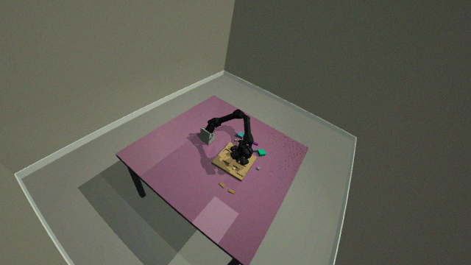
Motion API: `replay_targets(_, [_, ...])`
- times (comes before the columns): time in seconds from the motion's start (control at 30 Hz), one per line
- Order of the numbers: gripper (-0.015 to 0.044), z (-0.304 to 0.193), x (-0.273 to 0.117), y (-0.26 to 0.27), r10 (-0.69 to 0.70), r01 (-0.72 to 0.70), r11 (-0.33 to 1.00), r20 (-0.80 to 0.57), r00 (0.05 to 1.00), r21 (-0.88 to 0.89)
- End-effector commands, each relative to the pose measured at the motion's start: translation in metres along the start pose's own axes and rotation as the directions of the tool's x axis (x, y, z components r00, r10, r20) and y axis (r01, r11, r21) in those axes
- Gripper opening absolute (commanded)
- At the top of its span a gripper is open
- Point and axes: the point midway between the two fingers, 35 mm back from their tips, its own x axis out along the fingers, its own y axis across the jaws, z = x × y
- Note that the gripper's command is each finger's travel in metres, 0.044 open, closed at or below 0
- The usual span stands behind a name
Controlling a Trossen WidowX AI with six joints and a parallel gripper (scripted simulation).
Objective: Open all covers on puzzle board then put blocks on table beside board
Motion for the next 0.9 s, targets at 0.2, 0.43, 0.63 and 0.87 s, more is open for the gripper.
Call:
replay_targets(0.2, [0.0000,0.026,0.005,0.012,-0.005,0.007,0.937,-0.008,1.000,0.350])
replay_targets(0.43, [0.0000,0.026,0.019,0.013,-0.004,0.007,0.937,-0.008,1.000,0.350])
replay_targets(0.63, [0.0000,0.025,0.048,0.012,-0.005,0.008,0.937,-0.009,1.000,0.350])
replay_targets(0.87, [0.0000,0.023,0.056,0.012,-0.005,0.008,0.937,-0.010,1.000,0.350])
